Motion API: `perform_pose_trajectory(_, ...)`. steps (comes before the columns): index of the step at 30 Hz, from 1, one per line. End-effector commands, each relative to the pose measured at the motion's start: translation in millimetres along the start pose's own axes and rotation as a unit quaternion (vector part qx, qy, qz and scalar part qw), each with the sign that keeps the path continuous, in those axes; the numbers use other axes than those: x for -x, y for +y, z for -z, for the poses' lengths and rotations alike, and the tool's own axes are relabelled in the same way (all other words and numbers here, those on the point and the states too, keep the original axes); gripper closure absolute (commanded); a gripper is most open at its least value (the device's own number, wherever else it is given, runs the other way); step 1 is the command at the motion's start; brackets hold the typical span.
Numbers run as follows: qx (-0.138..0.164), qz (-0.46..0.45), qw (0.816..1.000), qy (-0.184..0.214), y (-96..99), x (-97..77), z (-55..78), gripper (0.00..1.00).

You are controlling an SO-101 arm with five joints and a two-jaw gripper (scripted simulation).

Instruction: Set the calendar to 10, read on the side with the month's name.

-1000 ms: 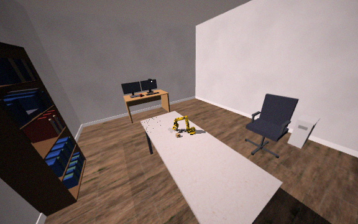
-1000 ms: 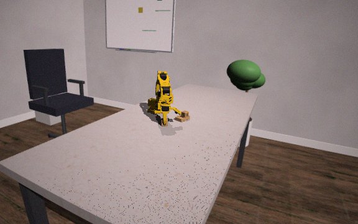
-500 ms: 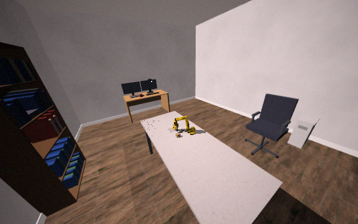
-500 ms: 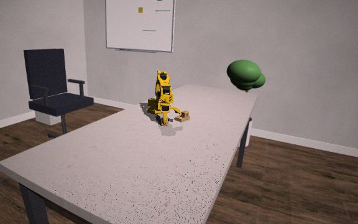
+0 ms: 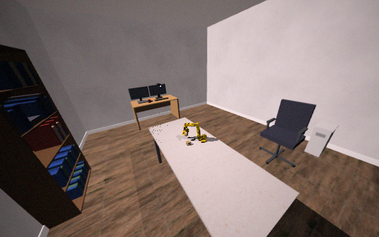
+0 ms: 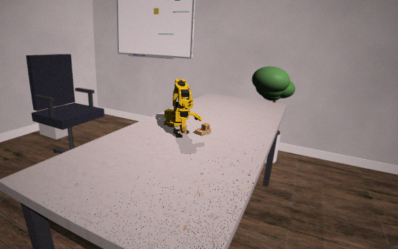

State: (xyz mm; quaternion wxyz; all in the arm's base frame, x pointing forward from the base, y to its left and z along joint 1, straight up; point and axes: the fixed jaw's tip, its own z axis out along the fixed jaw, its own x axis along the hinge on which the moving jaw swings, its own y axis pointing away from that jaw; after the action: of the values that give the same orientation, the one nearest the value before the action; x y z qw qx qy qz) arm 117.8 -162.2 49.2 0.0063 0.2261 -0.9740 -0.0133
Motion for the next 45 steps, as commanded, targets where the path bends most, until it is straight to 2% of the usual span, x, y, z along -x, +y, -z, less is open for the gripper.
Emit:
perform_pose_trajectory(1, -0.039, -0.005, 0.999, -0.007, -8.0, 0.0, 22.1, 1.0)
perform_pose_trajectory(30, -0.039, -0.004, 0.999, -0.007, -6.4, -0.4, 25.0, 1.0)
perform_pose_trajectory(45, -0.039, 0.039, 0.998, -0.005, 27.2, -8.2, 21.0, 1.0)
